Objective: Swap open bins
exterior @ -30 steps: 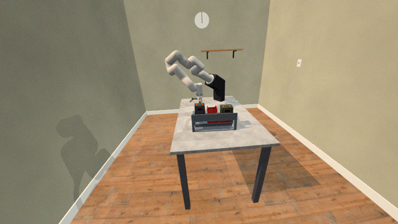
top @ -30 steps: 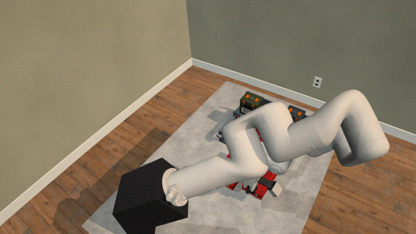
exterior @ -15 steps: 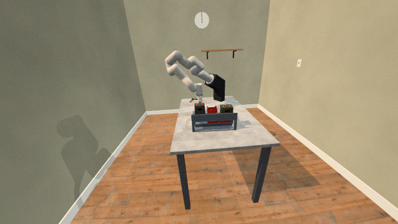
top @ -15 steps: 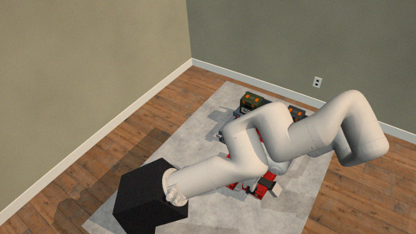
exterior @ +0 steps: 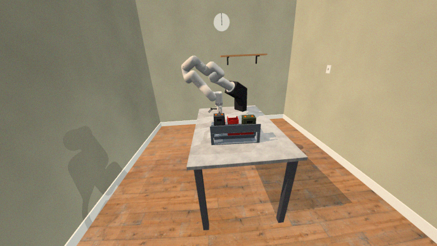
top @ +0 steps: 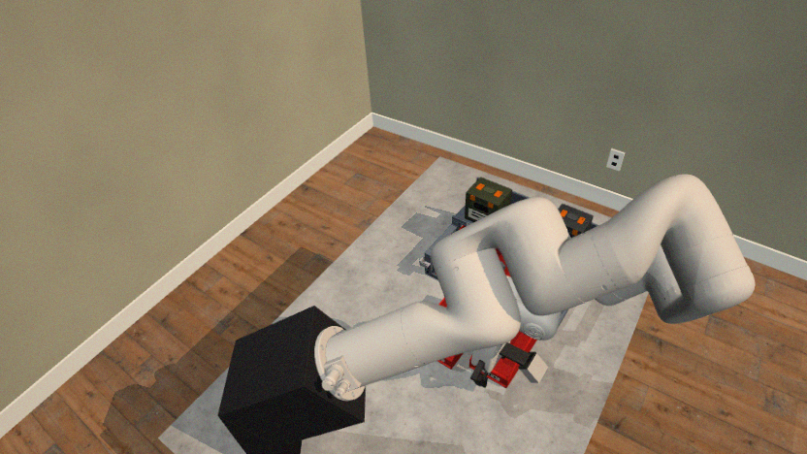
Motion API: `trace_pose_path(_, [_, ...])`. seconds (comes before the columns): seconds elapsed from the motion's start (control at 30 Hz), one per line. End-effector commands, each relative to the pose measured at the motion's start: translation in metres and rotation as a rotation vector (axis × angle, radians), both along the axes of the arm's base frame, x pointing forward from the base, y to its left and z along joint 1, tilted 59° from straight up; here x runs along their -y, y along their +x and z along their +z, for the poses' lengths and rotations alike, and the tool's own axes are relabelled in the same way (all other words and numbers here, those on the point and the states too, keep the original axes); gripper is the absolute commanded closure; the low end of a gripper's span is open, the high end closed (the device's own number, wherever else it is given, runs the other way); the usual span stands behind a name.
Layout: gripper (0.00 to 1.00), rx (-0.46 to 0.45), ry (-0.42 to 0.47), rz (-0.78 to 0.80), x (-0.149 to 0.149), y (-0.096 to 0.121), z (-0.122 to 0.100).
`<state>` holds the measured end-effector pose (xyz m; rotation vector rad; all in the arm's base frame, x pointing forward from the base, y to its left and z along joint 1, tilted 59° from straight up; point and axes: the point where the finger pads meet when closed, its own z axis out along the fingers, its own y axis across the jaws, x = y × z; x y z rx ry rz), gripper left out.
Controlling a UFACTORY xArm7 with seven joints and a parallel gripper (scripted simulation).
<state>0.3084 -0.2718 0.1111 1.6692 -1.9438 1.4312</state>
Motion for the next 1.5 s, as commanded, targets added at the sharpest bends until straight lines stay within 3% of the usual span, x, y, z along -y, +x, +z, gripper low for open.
trace_pose_path(0.0, [0.05, 0.000, 0.000, 0.001, -0.0006, 0.0002, 0.0000])
trace_pose_path(1.47, [0.05, 0.000, 0.000, 0.001, -0.0048, -0.0021, 0.0029])
